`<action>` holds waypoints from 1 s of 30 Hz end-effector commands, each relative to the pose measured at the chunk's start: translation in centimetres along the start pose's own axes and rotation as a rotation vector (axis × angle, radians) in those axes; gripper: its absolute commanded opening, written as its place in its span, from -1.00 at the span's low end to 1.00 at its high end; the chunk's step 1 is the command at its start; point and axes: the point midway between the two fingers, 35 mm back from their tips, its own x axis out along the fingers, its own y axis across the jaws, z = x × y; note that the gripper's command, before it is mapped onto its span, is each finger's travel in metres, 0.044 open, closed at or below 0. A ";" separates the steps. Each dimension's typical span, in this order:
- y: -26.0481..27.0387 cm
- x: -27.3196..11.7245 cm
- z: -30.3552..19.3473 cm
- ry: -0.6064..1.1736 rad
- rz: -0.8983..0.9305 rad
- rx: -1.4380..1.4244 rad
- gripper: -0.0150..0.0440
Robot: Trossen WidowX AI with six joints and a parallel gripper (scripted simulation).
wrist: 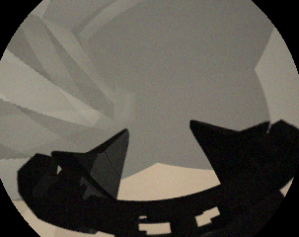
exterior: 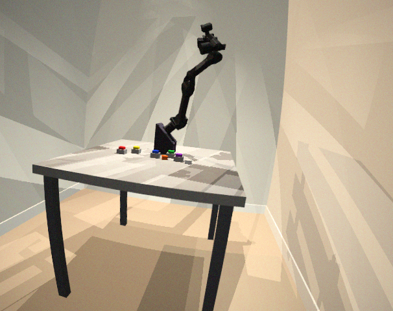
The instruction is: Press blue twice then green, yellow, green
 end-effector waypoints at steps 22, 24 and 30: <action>33.3 -8.2 -21.1 0.830 0.423 0.775 0.86; 35.9 -11.8 -22.0 0.948 0.453 0.820 0.86; 40.9 -24.2 -22.5 1.329 0.516 0.919 0.86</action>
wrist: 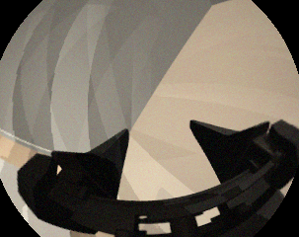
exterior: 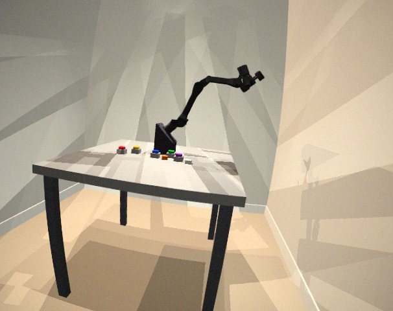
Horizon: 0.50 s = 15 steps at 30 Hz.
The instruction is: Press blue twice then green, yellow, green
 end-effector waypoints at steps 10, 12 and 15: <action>3.4 -12.5 -24.4 0.712 -0.144 0.373 0.86; 4.2 -16.2 -27.1 0.822 -0.186 0.433 0.86; 5.6 -22.2 -30.2 0.981 -0.258 0.523 0.86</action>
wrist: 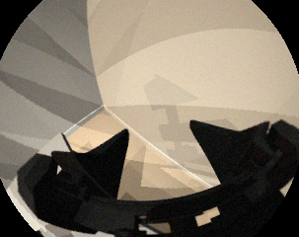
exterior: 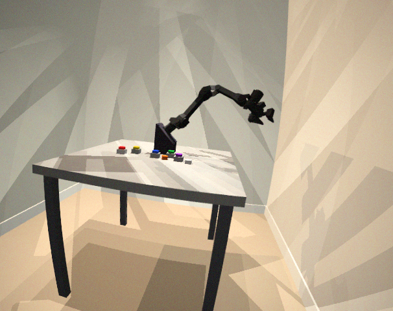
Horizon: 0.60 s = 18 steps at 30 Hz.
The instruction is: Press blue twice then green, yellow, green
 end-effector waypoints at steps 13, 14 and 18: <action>-2.7 -18.3 -28.2 0.689 -0.386 0.592 0.86; -2.3 -20.1 -29.5 0.725 -0.415 0.639 0.86; 0.6 -27.5 -33.9 0.861 -0.535 0.839 0.86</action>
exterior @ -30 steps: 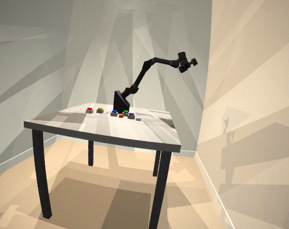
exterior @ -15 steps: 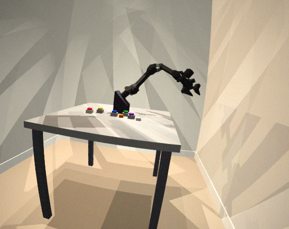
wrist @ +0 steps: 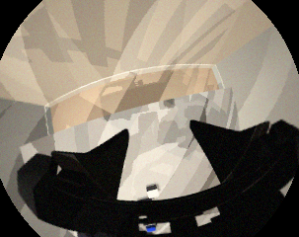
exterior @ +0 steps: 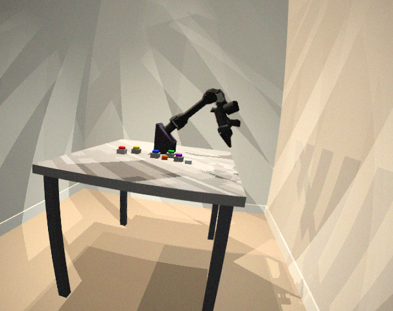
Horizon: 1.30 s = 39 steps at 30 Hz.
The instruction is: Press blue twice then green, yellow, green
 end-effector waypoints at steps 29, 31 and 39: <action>5.0 -12.3 -38.8 0.472 -0.178 1.445 0.24; 5.0 -12.3 -38.8 0.472 -0.178 1.445 0.06; 5.0 -12.3 -38.8 0.472 -0.178 1.445 -0.42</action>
